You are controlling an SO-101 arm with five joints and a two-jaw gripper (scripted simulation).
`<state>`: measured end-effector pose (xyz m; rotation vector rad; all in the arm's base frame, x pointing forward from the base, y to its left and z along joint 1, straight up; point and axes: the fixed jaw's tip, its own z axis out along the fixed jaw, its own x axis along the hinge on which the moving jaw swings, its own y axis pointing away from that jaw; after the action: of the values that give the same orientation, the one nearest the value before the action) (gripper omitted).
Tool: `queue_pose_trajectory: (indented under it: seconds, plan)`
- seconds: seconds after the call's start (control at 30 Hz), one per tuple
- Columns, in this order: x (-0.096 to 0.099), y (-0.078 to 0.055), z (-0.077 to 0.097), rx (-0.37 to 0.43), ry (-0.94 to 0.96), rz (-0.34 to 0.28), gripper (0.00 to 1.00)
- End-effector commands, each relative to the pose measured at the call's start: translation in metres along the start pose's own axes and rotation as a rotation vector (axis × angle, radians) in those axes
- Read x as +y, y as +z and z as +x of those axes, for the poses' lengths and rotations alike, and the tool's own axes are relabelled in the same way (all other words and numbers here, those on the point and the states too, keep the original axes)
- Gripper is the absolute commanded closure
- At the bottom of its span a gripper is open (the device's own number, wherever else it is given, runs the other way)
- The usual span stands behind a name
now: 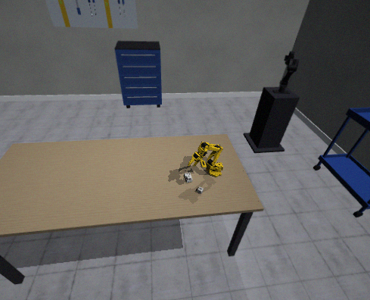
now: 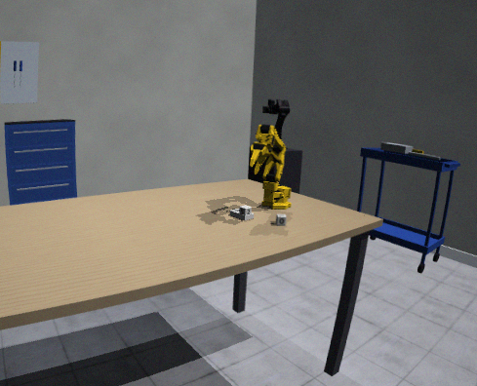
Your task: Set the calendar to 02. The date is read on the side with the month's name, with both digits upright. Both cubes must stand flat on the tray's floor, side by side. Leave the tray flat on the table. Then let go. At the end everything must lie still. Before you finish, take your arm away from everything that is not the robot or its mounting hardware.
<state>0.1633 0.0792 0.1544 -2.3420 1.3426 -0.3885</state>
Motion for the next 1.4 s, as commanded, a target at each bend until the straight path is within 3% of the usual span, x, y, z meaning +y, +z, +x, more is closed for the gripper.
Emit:
queue_pose_trajectory:
  seconds: [0.0,0.47,0.53,1.03,1.37]
  plan:
    - [-0.009,-0.005,-0.004,-0.01,-0.099,0.051,0.65]
    - [-0.019,-0.001,-0.028,-0.064,-0.731,0.077,0.65]
    - [-0.019,-0.001,-0.028,-0.064,-0.731,0.077,0.65]
    - [-0.029,0.002,-0.058,-0.108,-1.408,0.147,0.65]
    - [-0.031,0.003,-0.071,-0.119,-1.668,0.185,0.65]
